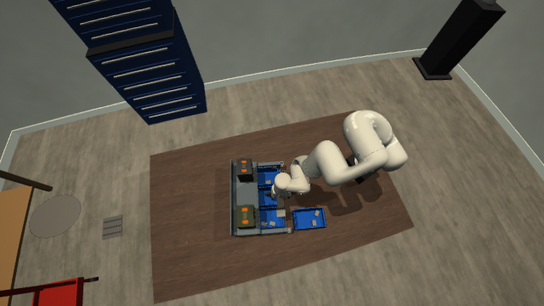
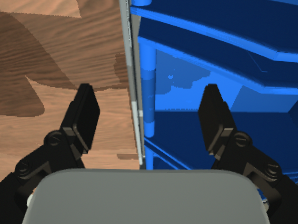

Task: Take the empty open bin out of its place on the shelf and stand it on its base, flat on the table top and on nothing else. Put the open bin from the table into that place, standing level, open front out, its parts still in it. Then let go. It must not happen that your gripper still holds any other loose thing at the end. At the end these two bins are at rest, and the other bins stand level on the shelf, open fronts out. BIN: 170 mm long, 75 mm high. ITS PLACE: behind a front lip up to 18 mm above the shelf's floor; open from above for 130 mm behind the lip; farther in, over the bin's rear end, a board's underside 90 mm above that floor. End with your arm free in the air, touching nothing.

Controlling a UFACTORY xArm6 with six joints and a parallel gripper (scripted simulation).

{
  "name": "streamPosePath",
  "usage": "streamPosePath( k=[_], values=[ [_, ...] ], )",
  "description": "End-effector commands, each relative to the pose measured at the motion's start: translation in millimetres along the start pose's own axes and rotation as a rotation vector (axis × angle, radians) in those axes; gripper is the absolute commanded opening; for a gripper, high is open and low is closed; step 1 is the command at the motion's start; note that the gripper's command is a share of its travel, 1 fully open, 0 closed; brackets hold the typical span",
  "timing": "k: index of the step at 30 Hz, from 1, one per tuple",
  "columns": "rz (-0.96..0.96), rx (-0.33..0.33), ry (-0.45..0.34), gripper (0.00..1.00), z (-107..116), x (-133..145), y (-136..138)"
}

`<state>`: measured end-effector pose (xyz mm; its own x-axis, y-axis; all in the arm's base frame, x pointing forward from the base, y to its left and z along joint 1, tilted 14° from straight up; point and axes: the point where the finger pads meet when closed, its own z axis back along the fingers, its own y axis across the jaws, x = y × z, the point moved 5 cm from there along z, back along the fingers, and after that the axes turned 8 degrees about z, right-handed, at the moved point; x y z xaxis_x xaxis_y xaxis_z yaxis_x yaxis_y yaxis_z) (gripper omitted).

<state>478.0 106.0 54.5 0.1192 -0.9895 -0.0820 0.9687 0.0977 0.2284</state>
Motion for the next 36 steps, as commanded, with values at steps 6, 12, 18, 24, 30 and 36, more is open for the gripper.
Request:
streamPosePath(
  k=[6, 12, 18, 24, 30, 36],
  values=[
    [0.0, 0.004, 0.0, 0.95, 0.9, -0.2, 1.4],
    [0.0, 0.004, 0.0, 0.0, 0.9, -0.2, 1.4],
    [0.0, 0.004, 0.0, 0.0, 0.9, -0.2, 1.4],
    [0.0, 0.004, 0.0, 0.0, 0.9, -0.2, 1.4],
    [0.0, 0.004, 0.0, 0.0, 0.9, -0.2, 1.4],
    [0.0, 0.004, 0.0, 0.0, 0.9, -0.2, 1.4]
  ],
)
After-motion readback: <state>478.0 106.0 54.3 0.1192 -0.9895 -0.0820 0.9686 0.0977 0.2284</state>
